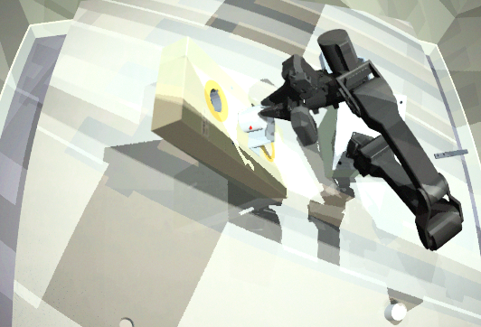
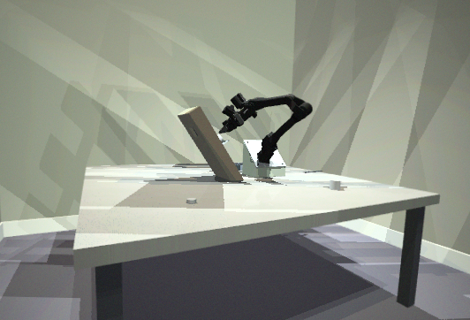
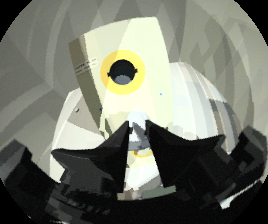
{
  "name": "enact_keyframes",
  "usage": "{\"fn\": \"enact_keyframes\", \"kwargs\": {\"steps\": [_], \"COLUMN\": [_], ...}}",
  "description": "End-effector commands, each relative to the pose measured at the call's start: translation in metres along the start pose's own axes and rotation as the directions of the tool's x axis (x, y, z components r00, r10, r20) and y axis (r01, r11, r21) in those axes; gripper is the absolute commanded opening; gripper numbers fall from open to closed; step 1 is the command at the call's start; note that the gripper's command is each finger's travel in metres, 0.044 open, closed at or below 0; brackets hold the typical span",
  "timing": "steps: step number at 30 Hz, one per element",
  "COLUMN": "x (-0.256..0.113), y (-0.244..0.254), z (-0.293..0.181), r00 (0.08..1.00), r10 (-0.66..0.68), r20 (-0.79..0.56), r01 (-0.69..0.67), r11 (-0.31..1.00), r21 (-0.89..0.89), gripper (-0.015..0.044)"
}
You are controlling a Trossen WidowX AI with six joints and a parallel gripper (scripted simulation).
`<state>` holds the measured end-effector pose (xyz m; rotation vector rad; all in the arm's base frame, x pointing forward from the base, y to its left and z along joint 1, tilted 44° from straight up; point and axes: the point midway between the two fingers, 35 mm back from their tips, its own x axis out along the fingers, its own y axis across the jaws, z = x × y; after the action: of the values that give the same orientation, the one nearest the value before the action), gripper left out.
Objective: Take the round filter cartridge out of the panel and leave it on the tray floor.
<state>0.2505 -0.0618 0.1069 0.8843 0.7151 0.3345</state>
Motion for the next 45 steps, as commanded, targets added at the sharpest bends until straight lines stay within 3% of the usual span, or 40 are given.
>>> {"fn": "enact_keyframes", "kwargs": {"steps": [1,9,13,24,28,34,45], "x": [0.000,-0.008,-0.009,-0.056,-0.038,-0.015,-0.006], "y": [0.001,0.016,0.018,0.030,0.018,0.002,0.001], "z": [-0.006,0.062,0.068,0.125,0.091,0.009,0.003], "r00": [1.000,1.000,1.000,1.000,0.994,0.914,0.910], "r10": [0.008,0.009,0.009,0.002,-0.037,-0.085,-0.088], "r20": [0.006,0.007,0.007,0.014,-0.105,-0.396,-0.405], "r01": [-0.008,-0.009,-0.009,-0.002,0.028,-0.004,-0.006], "r11": [1.000,1.000,1.000,0.999,0.996,0.976,0.975], "r21": [-0.013,-0.015,-0.016,-0.037,-0.088,-0.219,-0.223], "gripper": [0.0107,0.0107,0.0107,0.0395,0.0305,0.0305,0.0305]}}
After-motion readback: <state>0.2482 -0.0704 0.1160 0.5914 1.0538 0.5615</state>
